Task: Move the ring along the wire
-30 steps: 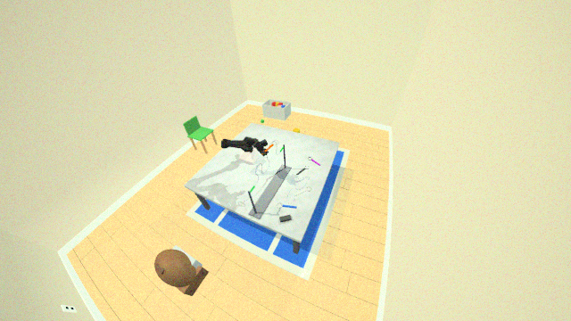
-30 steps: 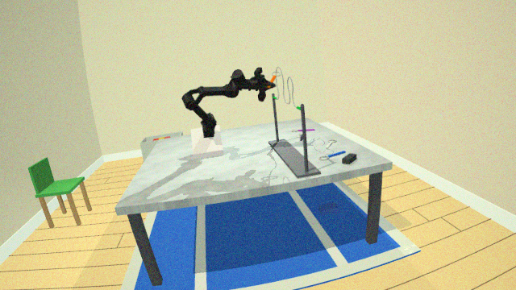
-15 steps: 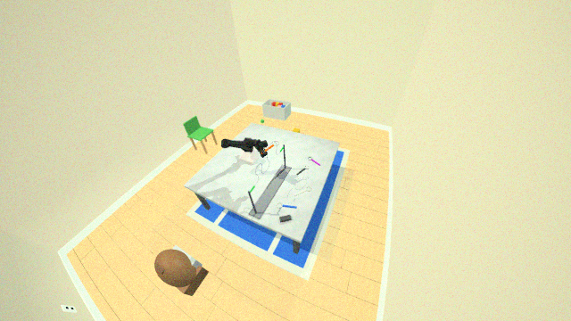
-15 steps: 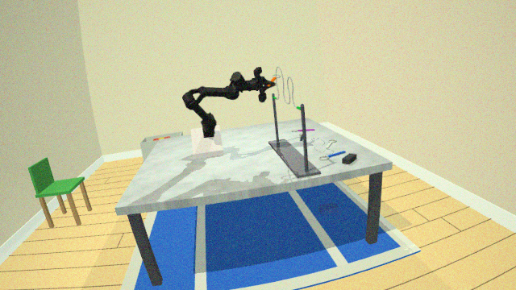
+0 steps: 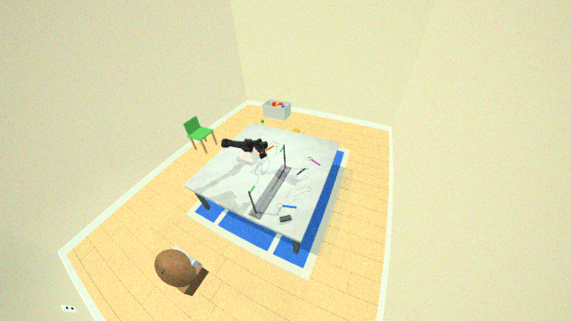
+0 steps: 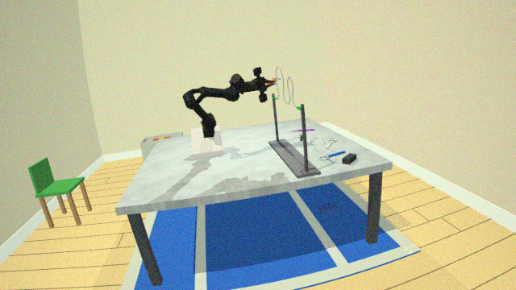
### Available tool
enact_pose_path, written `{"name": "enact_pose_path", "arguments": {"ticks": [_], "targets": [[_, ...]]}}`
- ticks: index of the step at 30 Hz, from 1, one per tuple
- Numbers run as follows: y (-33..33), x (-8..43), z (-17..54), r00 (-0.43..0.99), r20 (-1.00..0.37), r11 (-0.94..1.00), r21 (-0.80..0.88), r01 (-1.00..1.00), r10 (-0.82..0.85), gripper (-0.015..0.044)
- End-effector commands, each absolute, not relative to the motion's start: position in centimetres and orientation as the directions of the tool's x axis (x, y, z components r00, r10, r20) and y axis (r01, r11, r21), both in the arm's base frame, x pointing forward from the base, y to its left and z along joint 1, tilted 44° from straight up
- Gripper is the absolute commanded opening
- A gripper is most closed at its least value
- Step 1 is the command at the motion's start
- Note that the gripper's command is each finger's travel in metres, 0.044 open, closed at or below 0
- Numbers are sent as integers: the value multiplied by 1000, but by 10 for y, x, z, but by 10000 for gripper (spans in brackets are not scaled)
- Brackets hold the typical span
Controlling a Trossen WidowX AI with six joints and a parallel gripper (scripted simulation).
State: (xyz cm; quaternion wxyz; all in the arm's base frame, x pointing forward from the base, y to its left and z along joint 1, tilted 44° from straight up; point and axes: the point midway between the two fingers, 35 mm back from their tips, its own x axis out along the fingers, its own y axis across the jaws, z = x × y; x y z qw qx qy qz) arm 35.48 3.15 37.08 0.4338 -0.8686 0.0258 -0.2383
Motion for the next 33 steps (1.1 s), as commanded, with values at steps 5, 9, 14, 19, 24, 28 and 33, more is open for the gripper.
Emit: {"name": "enact_pose_path", "arguments": {"ticks": [5,9,14,19,24,28,33], "targets": [[34,355,371,883,422,-704,-690,166,-205,-150],[35,355,372,882,434,-738,-654,168,-184,-150],[36,355,374,880,449,-777,-605,170,-157,-150],[37,354,375,877,462,-814,-555,172,-129,-150],[38,354,376,875,473,-847,-503,174,-101,-150],[39,354,377,873,481,-870,-461,175,-79,-150],[40,354,377,871,488,-895,-409,176,-52,-150]]}}
